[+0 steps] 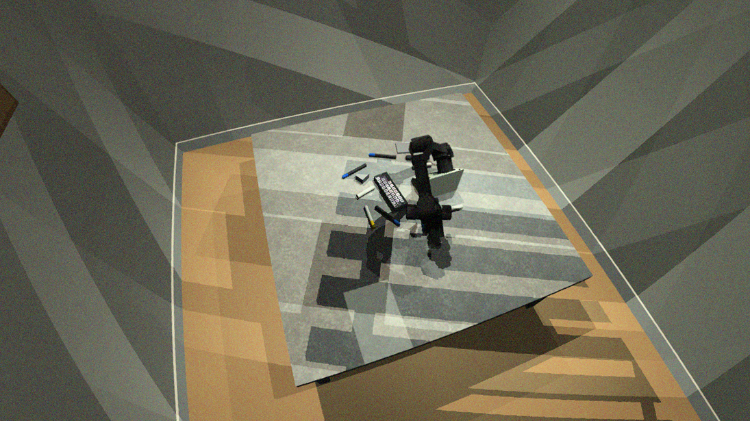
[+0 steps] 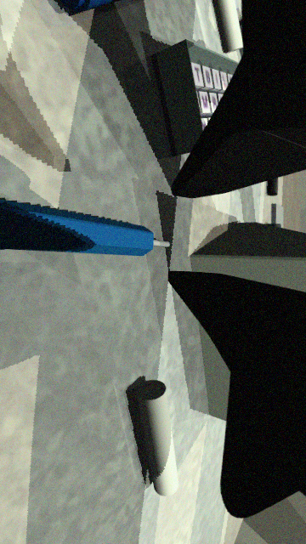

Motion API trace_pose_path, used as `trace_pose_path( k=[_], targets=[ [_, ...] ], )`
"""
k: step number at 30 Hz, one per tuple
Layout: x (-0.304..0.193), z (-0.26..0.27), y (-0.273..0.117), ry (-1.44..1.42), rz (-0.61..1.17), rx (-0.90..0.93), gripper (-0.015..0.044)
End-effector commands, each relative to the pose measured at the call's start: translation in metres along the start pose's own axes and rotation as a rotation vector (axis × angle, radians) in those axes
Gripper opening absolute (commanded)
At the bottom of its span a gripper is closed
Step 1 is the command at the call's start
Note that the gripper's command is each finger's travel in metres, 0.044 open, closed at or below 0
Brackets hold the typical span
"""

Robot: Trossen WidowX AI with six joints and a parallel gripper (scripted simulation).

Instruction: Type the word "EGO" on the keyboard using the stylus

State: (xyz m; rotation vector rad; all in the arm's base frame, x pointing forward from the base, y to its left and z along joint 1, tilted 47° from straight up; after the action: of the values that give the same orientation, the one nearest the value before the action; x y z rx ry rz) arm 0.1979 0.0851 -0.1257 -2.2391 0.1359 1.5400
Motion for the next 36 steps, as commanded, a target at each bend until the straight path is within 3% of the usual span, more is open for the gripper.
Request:
trace_pose_path(
  k=[1,36],
  targets=[
    [0.001,0.000,0.005,-0.007,0.006,-0.004,0.0150],
    [0.012,0.000,0.027,-0.007,0.006,-0.004,0.0150]
  ],
)
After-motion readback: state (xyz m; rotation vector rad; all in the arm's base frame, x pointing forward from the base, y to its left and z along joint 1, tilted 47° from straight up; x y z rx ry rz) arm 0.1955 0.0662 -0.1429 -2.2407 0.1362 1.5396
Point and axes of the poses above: the point midway between the two fingers, 35 mm back from their tips, its own y axis out along the fingers, its own z axis across the jaws, x = y × z, the point moved 2 cm from there along -y, back along the fingers, and after that the axes turned 2 degrees about y, right-handed, at the moved point
